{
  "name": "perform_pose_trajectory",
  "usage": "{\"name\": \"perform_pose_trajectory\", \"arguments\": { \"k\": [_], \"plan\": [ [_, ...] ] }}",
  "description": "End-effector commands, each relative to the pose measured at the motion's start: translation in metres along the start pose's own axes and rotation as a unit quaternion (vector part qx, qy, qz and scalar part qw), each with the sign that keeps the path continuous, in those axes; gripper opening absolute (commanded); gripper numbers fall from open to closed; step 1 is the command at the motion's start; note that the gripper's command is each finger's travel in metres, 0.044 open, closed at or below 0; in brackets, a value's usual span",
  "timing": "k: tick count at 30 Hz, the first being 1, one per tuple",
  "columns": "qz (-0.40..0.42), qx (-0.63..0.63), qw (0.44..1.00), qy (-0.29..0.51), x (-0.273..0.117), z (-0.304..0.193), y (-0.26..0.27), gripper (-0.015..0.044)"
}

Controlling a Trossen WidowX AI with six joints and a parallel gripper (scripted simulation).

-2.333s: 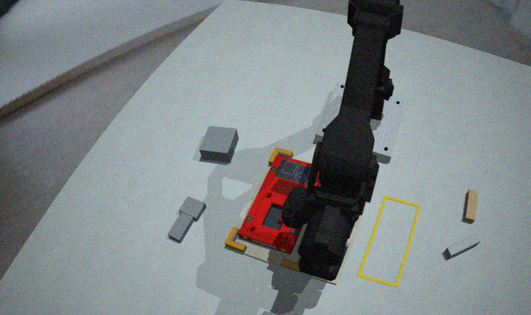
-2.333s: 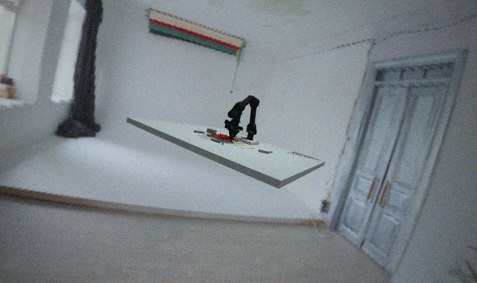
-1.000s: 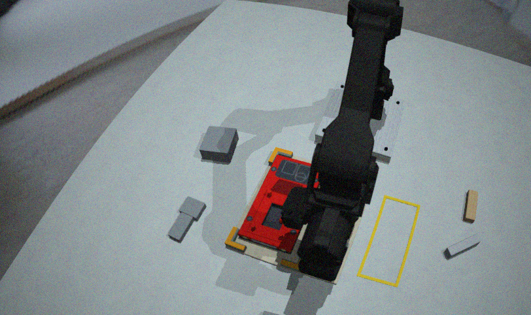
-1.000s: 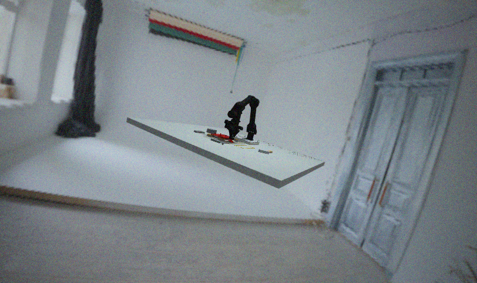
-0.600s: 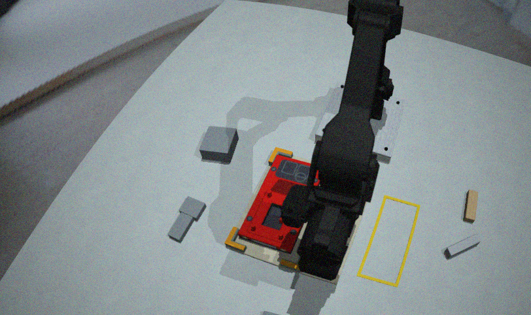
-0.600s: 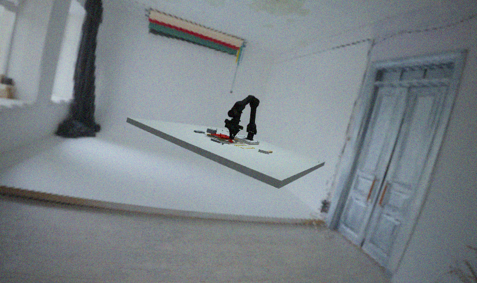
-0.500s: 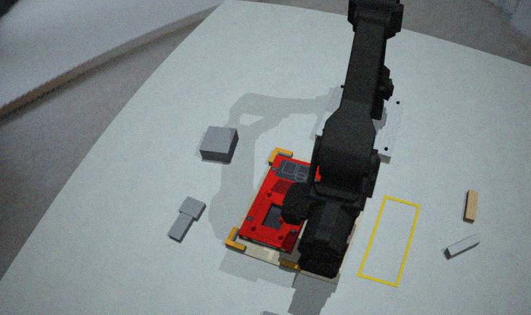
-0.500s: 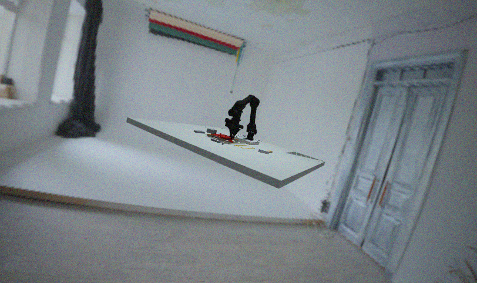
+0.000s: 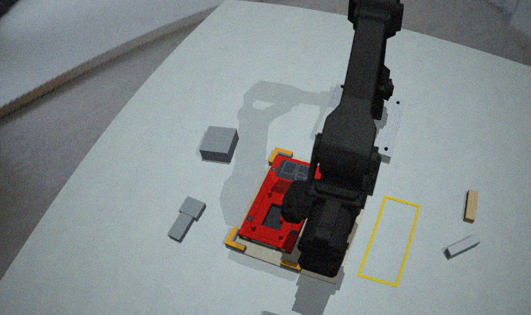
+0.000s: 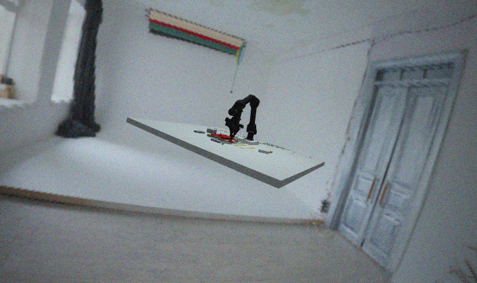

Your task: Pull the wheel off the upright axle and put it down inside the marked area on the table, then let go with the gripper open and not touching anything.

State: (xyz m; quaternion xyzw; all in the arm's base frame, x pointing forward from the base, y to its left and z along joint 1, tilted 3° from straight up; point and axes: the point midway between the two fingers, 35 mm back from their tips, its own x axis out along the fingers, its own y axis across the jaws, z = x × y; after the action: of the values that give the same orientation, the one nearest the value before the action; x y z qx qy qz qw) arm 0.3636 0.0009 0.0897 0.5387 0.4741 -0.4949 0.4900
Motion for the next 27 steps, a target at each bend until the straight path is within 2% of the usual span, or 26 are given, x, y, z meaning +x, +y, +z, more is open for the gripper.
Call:
{"name": "perform_pose_trajectory", "arguments": {
  "k": [1,27],
  "plan": [
    [0.008,0.002,1.000,-0.001,-0.0084,0.0002,0.0015,0.0000],
    [0.008,0.002,1.000,-0.001,-0.0168,0.0002,0.0010,0.0000]
  ]
}}
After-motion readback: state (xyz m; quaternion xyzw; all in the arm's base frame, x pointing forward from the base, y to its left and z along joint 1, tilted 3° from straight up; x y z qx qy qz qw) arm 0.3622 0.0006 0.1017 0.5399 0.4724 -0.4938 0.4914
